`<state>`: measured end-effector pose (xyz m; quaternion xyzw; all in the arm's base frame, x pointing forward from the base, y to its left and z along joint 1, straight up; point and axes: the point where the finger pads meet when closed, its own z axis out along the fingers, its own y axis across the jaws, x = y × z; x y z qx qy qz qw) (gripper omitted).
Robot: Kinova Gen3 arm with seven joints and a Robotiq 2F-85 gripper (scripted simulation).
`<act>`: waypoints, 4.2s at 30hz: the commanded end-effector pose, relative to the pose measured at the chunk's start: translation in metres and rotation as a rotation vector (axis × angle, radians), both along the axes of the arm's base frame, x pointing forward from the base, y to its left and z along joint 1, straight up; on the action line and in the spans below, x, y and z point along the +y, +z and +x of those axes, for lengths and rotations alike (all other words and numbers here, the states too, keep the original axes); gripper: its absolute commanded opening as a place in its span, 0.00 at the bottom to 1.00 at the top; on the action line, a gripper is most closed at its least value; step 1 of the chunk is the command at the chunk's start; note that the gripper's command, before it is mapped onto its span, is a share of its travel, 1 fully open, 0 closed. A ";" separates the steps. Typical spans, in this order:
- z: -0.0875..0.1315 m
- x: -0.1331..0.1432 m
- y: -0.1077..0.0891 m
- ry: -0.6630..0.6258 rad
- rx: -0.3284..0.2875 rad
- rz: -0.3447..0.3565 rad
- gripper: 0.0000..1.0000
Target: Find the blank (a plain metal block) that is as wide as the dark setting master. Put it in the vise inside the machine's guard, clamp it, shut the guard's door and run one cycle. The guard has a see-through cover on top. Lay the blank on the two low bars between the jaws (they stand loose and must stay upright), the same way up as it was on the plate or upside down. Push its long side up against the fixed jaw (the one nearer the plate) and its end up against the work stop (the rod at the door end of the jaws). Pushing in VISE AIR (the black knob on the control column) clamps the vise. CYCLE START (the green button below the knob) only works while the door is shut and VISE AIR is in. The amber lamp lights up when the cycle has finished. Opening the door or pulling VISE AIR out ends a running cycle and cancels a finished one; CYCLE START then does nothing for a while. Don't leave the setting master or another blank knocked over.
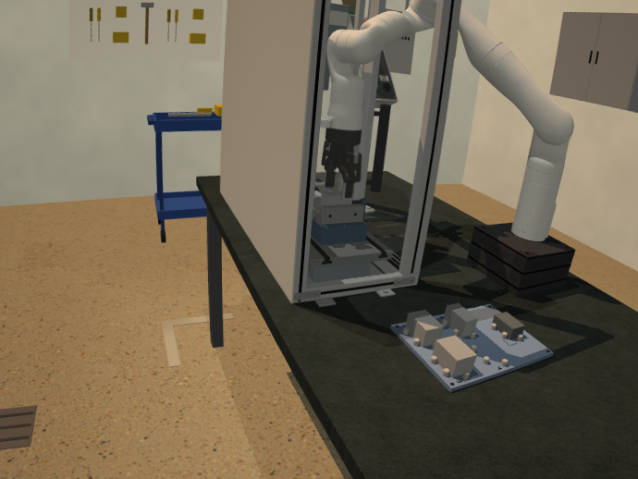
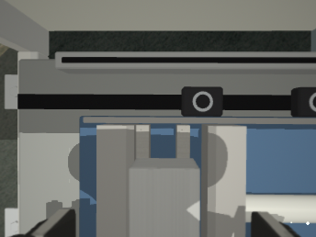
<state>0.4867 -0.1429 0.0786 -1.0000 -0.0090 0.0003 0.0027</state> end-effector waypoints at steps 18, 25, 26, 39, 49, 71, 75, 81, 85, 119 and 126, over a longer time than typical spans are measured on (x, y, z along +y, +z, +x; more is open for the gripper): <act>0.000 0.000 0.001 0.000 -0.002 -0.001 1.00; 0.000 0.000 0.001 0.000 -0.002 -0.001 1.00; 0.000 0.000 0.009 0.000 -0.002 -0.001 1.00; 0.000 0.000 0.041 0.000 -0.002 -0.001 1.00; 0.000 0.000 0.081 0.000 -0.002 -0.001 1.00; 0.000 -0.001 0.099 0.000 -0.002 -0.001 1.00; 0.000 -0.001 0.099 0.000 -0.002 -0.001 1.00; -0.049 -0.005 0.099 0.000 -0.002 -0.001 1.00; -0.049 -0.005 0.099 0.000 -0.002 -0.001 1.00; -0.149 -0.014 0.098 0.000 -0.001 -0.001 1.00; -0.149 -0.014 0.098 0.000 -0.001 -0.001 1.00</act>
